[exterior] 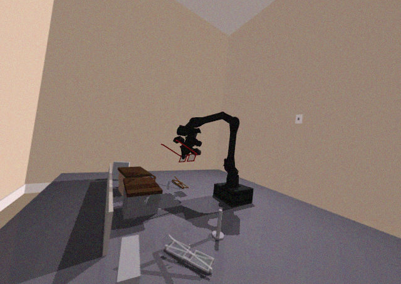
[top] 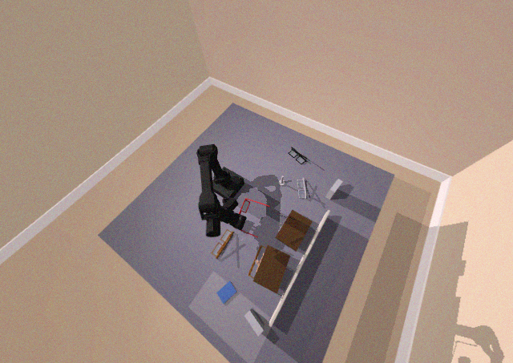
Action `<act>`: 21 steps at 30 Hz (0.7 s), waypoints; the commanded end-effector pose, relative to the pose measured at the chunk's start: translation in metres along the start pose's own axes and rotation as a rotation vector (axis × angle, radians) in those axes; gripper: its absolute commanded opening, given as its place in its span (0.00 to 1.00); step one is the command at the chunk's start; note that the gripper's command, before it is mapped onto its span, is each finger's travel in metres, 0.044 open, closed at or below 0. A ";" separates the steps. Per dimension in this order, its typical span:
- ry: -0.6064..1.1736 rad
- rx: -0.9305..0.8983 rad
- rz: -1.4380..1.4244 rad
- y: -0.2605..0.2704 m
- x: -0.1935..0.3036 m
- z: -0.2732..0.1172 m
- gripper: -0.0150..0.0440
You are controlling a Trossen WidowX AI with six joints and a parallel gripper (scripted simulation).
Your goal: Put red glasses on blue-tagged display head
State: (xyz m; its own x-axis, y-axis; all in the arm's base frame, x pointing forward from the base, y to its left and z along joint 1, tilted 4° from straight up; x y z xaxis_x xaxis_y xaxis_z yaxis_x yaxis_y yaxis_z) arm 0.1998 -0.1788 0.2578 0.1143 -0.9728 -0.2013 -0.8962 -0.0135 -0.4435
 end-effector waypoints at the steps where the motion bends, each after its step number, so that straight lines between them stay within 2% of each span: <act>1: 0.018 0.034 -0.044 0.008 0.008 -0.011 0.25; 15: 0.134 0.127 -0.215 0.047 0.035 -0.051 0.25; 21: 0.128 0.117 -0.199 0.045 0.034 -0.048 0.25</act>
State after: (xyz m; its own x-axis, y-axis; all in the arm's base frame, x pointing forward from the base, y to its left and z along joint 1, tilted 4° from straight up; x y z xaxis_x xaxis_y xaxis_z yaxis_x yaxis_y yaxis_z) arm 0.1422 -0.2243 0.2731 0.2232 -0.9747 0.0122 -0.8032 -0.1910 -0.5642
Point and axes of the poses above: the point midway between the two fingers, 35 mm back from their tips, its own z axis out along the fingers, its own y axis across the jaws, x = y × z, the point moved 10 cm from there along -z, back along the fingers, and after that the axes turned 7 degrees about z, right-handed, at the moved point
